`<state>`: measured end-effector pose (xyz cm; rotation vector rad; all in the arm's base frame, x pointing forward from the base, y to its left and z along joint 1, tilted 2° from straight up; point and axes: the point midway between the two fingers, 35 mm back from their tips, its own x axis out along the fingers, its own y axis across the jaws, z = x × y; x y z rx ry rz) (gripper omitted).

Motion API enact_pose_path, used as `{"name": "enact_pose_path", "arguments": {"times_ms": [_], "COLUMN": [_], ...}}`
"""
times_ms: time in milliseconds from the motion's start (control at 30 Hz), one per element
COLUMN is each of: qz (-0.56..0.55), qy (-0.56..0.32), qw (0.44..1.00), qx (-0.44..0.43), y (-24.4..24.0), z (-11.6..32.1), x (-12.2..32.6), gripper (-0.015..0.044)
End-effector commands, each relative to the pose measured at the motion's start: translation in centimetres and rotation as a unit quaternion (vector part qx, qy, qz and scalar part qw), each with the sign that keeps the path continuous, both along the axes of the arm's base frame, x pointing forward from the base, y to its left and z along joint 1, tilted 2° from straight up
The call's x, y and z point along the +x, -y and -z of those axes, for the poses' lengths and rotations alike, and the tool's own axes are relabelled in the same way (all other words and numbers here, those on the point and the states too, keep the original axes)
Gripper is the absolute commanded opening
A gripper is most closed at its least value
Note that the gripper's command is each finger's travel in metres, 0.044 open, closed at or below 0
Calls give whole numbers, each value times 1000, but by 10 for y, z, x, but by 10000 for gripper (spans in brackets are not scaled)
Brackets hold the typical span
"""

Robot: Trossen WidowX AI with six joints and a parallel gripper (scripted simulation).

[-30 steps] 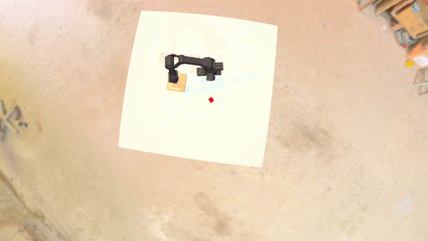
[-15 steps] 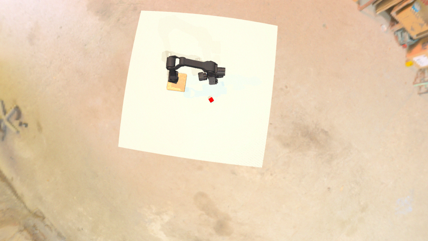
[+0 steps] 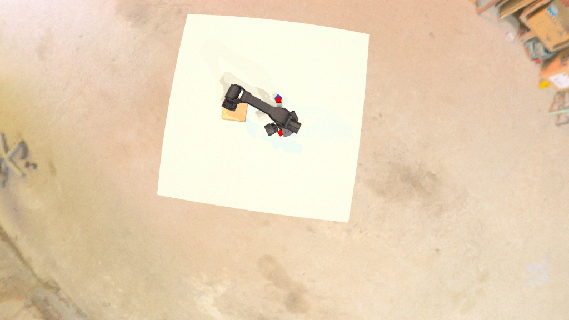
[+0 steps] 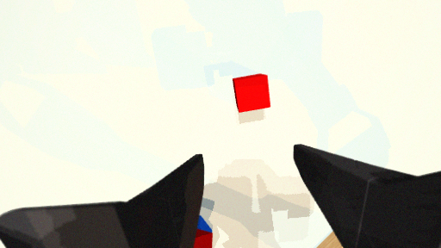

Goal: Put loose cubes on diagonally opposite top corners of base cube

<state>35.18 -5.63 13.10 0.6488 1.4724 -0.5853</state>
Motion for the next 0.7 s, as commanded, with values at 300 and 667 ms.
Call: {"name": "enact_pose_path", "arguments": {"times_ms": [300, 667], "qz": [-34, -34], "qy": [1, 1], "qw": [999, 999], "qx": [-2, -2], "y": [28, 27], "z": [14, 63], "x": [4, 3], "gripper": [265, 265]}}
